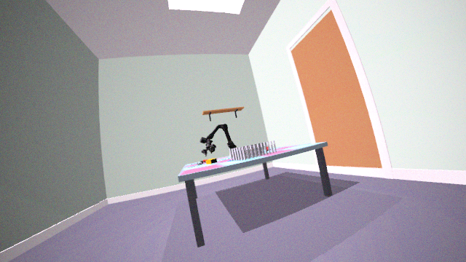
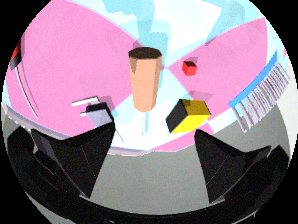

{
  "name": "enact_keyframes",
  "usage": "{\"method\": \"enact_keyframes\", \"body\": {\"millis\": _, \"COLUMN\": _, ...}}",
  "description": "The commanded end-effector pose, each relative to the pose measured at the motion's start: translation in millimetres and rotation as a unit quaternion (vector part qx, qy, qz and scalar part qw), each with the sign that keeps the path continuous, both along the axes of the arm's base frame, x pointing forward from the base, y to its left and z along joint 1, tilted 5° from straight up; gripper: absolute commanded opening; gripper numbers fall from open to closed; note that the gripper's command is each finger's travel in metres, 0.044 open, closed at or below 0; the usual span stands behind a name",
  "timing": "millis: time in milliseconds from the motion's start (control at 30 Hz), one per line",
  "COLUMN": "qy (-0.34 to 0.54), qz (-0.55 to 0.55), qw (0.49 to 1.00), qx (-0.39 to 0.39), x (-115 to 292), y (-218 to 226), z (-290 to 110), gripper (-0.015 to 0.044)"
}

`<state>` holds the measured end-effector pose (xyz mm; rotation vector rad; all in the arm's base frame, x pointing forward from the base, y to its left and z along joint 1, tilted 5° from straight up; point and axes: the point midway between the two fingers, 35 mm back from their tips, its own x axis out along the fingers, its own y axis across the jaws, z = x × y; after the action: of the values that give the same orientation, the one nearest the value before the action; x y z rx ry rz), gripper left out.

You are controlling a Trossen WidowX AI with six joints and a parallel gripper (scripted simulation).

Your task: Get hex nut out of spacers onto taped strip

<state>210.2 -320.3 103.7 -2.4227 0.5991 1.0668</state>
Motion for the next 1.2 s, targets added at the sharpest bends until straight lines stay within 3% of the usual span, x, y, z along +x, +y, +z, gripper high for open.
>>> {"method": "enact_keyframes", "body": {"millis": 0, "qy": 0.001, "qz": -0.002, "qw": 1.000, "qx": 0.000, "x": 0.4, "y": -0.2, "z": -0.8, "gripper": 0.0309}}
{"method": "enact_keyframes", "body": {"millis": 67, "qy": 0.001, "qz": -0.002, "qw": 1.000, "qx": 0.000, "x": 0.4, "y": -0.2, "z": -0.8, "gripper": 0.0280}}
{"method": "enact_keyframes", "body": {"millis": 1167, "qy": 0.000, "qz": -0.001, "qw": 1.000, "qx": 0.001, "x": 2.6, "y": -6.1, "z": -37.0, "gripper": 0.0280}}
